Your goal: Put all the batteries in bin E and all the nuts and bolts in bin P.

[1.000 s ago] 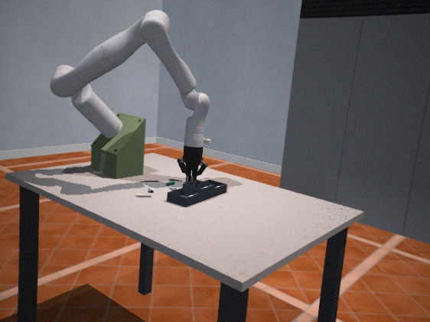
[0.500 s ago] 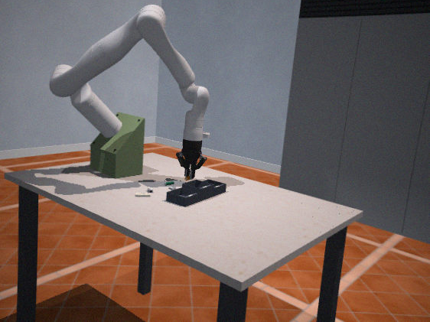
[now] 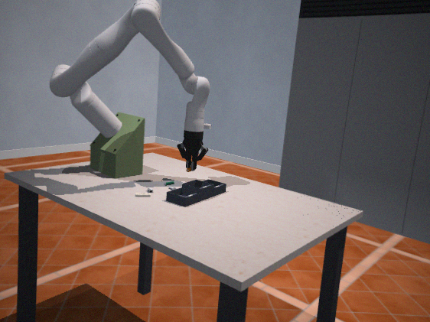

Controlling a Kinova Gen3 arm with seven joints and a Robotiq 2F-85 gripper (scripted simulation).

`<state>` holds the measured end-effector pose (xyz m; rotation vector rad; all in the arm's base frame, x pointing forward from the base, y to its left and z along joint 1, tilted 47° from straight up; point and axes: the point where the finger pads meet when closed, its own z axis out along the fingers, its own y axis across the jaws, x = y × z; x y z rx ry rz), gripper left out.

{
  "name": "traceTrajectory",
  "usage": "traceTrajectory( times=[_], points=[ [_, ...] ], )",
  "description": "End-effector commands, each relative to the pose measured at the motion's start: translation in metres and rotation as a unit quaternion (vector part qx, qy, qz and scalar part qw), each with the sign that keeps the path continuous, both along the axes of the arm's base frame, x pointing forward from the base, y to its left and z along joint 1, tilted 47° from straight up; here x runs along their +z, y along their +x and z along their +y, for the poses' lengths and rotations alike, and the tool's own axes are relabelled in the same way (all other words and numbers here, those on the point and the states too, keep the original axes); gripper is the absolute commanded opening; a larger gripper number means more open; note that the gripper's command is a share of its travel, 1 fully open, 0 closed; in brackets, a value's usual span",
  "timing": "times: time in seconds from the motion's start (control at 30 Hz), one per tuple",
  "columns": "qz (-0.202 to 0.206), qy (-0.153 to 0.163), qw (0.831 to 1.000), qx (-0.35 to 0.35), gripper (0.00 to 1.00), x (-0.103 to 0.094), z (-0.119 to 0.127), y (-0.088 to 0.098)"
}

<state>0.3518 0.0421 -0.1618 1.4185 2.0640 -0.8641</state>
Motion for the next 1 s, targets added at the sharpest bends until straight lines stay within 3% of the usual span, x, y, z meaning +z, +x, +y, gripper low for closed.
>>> traceTrajectory(
  times=[0.0,0.53,0.83,0.9,0.97],
  points=[
    [-0.001,0.002,1.000,0.001,0.09,0.001,0.002,0.001],
    [-0.001,0.002,1.000,0.001,0.09,0.006,0.007,0.001],
    [-0.001,0.002,1.000,0.001,0.09,0.027,-0.010,0.046],
    [-0.001,0.002,1.000,0.001,0.09,0.027,-0.010,0.046],
    [-0.038,0.004,0.999,-0.033,0.09,0.032,-0.014,0.057]
  ],
)
